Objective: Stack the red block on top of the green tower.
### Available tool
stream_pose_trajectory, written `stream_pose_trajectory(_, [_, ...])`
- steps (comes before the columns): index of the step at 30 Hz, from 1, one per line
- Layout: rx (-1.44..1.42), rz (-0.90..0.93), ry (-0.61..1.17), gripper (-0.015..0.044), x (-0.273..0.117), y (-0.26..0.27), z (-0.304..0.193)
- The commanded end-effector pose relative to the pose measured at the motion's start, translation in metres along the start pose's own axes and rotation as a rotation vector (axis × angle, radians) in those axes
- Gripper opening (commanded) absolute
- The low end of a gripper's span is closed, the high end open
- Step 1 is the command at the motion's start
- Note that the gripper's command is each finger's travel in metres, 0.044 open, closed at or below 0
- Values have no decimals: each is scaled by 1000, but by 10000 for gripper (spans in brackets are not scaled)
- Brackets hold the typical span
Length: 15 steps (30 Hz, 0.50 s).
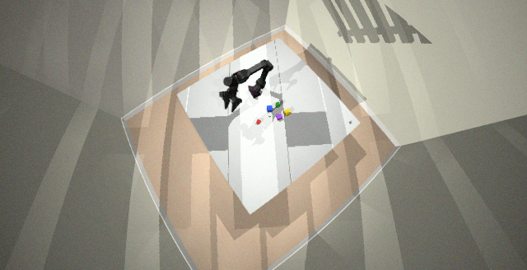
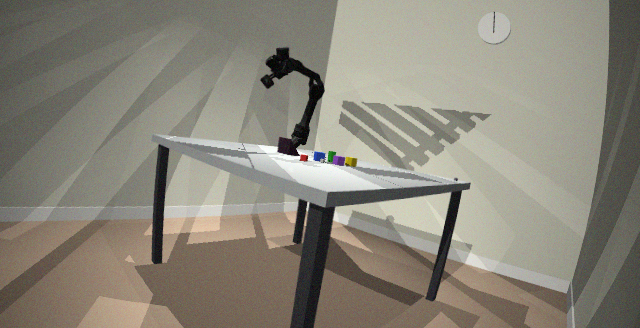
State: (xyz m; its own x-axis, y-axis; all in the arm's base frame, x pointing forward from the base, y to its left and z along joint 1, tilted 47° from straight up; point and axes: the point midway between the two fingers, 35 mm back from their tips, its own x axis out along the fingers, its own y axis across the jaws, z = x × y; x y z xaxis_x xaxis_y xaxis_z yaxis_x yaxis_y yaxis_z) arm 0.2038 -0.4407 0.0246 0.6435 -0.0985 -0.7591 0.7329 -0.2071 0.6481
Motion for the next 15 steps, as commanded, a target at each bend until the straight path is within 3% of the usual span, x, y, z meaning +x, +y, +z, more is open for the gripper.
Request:
stream_pose_trajectory(1, [-163,-47,94,440,20,-3,-30])
stream_pose_trajectory(15, [-834,-77,480,440,65,-4,-138])
